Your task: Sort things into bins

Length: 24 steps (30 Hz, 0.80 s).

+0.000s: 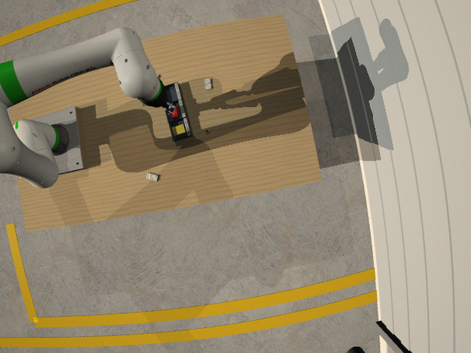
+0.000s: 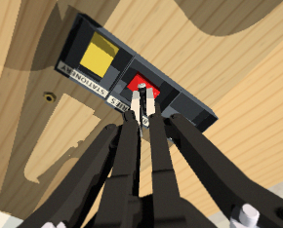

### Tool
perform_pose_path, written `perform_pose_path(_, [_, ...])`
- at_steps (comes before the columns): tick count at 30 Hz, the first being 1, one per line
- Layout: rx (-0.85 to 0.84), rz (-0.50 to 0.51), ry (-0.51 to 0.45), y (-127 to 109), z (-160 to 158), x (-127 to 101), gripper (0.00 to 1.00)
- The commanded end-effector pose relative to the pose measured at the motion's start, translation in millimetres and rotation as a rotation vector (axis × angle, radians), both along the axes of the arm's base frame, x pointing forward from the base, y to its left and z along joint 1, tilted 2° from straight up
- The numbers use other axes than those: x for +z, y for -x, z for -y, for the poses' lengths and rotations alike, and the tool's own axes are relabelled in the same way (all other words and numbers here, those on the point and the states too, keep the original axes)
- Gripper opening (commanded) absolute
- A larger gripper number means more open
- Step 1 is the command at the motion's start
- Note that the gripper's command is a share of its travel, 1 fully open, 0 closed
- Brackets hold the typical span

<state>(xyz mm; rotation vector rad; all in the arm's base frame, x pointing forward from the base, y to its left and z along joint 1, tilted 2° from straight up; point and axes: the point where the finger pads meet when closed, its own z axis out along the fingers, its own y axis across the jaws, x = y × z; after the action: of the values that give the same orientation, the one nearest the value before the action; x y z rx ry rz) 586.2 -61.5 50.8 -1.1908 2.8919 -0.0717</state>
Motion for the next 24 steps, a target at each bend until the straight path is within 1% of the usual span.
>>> perform_pose_path(1, [0.126, -0.008, -0.003, -2.1, -0.8, 0.0, 0.12])
perform_pose_path(2, [0.126, -0.008, -0.003, -2.1, -0.8, 0.0, 0.12])
perform_pose_path(3, [0.216, -0.012, 0.000, -2.1, -0.8, 0.0, 0.12])
perform_pose_path(17, [0.636, -0.029, 0.012, -1.9, -1.1, 0.0, 0.12])
perform_pose_path(19, [0.636, -0.029, 0.012, -1.9, -1.1, 0.0, 0.12])
perform_pose_path(20, [0.725, -0.033, 0.009, -1.9, -1.1, 0.0, 0.12])
perform_pose_path(22, [0.764, -0.035, 0.005, -1.9, -1.1, 0.0, 0.12])
perform_pose_path(24, [0.764, -0.035, 0.005, -1.9, -1.1, 0.0, 0.12])
